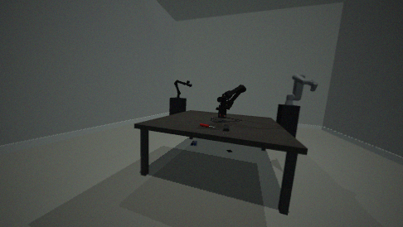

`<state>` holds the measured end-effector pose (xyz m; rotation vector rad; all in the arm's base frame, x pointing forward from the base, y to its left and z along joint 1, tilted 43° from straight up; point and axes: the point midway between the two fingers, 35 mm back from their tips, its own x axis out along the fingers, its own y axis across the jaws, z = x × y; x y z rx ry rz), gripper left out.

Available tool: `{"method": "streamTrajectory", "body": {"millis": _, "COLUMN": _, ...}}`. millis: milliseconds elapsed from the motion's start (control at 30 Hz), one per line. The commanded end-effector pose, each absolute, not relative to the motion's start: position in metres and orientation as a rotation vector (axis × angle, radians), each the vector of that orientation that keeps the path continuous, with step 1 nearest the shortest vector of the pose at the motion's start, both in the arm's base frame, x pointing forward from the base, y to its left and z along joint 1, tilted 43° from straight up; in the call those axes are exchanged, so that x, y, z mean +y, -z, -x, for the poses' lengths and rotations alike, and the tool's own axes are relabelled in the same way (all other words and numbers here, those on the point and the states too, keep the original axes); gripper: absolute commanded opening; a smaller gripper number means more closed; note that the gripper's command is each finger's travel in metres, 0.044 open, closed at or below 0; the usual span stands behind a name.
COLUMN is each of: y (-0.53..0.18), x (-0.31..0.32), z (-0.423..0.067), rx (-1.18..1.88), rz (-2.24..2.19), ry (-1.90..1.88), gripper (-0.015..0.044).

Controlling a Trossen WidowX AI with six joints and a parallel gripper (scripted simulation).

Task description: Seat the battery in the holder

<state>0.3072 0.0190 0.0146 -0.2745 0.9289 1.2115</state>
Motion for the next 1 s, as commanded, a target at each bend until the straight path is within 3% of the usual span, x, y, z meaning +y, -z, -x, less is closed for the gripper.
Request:
{"method": "streamTrajectory", "body": {"millis": 0, "y": 0.000, "x": -0.008, "z": -0.314, "rx": 1.044, "rz": 0.121, "ry": -1.104, "gripper": 0.0073}}
{"method": "streamTrajectory", "body": {"millis": 300, "y": 0.037, "x": -0.065, "z": -0.318, "rx": 1.271, "rz": -0.251, "ry": -0.841, "gripper": 0.0073}}
{"method": "streamTrajectory", "body": {"millis": 967, "y": 0.068, "x": -0.038, "z": -0.315, "rx": 1.509, "rz": -0.147, "ry": -0.908, "gripper": 0.0073}}
